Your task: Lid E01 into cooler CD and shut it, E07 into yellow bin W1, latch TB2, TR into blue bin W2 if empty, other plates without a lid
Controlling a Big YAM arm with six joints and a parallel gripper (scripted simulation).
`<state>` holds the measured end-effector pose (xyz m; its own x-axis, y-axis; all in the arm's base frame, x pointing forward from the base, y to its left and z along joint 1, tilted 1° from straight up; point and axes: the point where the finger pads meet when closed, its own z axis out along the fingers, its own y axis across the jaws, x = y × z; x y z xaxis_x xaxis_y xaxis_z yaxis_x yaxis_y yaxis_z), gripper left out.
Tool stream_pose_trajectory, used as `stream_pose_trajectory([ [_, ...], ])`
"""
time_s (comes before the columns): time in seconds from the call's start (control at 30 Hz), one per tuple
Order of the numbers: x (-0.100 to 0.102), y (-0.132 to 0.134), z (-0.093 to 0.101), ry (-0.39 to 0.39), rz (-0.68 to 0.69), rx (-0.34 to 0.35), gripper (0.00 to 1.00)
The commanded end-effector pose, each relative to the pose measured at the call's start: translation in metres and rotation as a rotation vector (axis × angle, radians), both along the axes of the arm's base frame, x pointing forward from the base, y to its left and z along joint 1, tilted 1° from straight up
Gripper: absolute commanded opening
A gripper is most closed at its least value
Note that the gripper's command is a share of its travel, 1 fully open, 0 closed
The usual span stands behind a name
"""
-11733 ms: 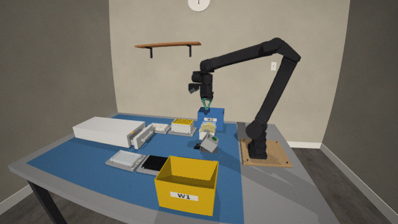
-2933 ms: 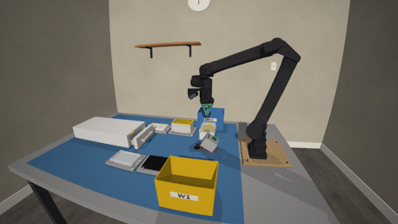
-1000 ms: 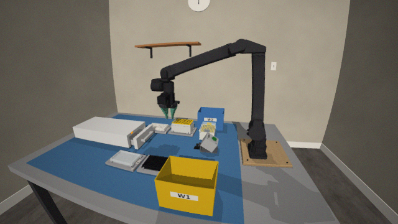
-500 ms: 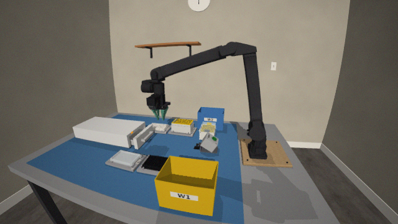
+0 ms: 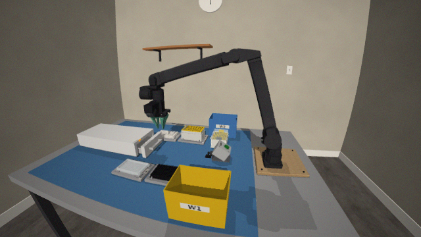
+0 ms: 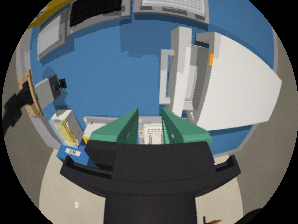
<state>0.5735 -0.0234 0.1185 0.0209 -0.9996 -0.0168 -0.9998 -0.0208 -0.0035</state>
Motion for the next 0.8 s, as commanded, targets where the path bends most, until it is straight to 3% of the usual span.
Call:
stream_pose_trajectory([
  [0.0,0.027,0.014,0.016,-0.035,-0.007,0.004,0.30],
  [0.17,0.044,0.023,0.015,-0.035,-0.007,0.005,0.30],
  [0.23,0.044,0.023,0.015,-0.035,-0.007,0.005,0.30],
  [0.27,0.033,0.009,0.003,-0.003,-0.030,0.005,0.30],
  [0.37,0.031,0.009,0.020,-0.030,-0.030,0.004,0.30],
  [0.6,0.037,0.015,0.017,-0.041,-0.008,0.003,0.30],
  [0.63,0.029,0.017,0.005,-0.017,-0.017,0.004,0.30],
  [0.77,0.030,0.017,-0.012,-0.002,-0.017,0.005,0.30],
])
